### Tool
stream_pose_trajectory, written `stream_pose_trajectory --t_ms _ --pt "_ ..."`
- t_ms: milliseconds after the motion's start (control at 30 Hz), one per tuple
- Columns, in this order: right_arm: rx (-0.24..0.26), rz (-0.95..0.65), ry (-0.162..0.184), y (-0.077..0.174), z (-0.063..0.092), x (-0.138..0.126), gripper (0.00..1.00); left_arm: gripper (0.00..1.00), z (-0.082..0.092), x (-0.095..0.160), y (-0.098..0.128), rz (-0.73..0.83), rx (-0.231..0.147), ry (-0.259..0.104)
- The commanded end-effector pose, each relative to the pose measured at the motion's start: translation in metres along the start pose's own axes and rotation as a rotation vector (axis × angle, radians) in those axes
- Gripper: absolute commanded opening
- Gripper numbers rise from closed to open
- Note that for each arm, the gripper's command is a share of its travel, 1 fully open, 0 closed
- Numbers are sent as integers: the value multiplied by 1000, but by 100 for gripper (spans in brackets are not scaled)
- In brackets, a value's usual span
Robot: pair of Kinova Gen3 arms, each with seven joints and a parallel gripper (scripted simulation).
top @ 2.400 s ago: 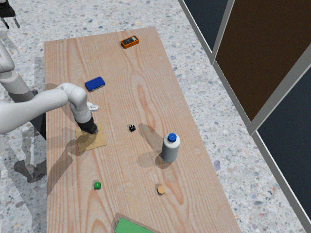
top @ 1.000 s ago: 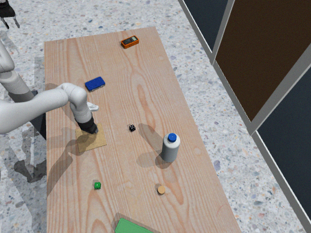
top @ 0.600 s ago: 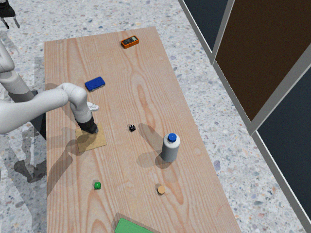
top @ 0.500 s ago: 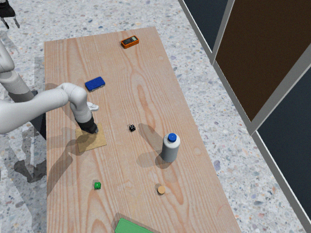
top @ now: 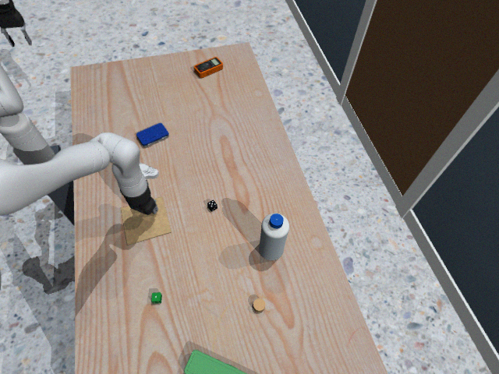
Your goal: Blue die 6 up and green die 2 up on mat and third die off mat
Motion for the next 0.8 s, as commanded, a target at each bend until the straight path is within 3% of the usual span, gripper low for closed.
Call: stream_pose_trajectory --t_ms 0,767 --pt "2 -4 5 2 0 0 49 100 0 -2 1 -2 5 8" --pt "2 -4 5 2 -2 0 49 100 0 -2 1 -2 5 8"
Point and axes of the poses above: on each arm, the point where the finger pads meet when closed, its own z axis back along the fingers, its own x axis across the jaws, y = z × x, the point moved 4 cm from there along z, back along the fingers, and after that the axes turned 6 degrees about -z, right-handed, at the moved point
